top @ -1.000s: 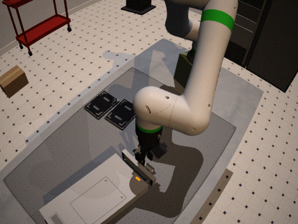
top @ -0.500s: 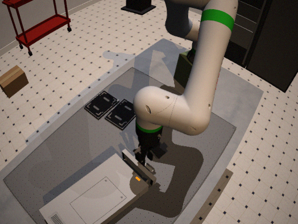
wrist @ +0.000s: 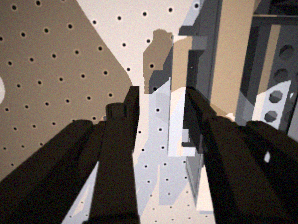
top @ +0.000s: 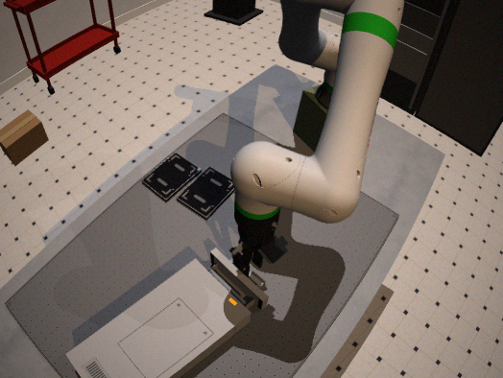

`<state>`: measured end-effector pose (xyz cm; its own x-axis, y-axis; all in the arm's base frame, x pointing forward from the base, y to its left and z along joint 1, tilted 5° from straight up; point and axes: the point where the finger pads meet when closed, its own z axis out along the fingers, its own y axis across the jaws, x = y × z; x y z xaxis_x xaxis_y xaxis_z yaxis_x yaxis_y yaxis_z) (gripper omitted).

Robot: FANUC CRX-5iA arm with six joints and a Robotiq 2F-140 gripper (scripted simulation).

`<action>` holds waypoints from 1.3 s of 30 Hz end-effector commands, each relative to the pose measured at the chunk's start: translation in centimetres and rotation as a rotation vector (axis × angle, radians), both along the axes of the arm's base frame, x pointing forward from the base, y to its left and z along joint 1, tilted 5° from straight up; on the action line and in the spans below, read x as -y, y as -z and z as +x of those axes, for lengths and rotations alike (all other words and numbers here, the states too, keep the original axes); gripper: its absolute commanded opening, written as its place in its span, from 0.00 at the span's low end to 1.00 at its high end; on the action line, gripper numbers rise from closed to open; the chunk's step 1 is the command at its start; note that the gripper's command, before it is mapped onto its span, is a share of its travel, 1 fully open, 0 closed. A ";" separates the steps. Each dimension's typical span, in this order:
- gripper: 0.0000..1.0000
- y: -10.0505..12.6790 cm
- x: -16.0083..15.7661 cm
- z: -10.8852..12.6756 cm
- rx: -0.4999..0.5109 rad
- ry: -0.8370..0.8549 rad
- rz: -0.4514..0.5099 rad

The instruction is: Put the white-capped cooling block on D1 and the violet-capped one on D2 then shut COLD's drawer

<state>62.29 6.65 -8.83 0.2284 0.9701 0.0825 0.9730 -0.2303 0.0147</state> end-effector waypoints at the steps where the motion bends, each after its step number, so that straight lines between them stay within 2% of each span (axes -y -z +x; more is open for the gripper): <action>1: 0.34 -0.1 -0.1 -0.4 0.002 0.000 0.000; 39: 0.34 0.0 -1.1 -4.6 0.002 0.000 0.000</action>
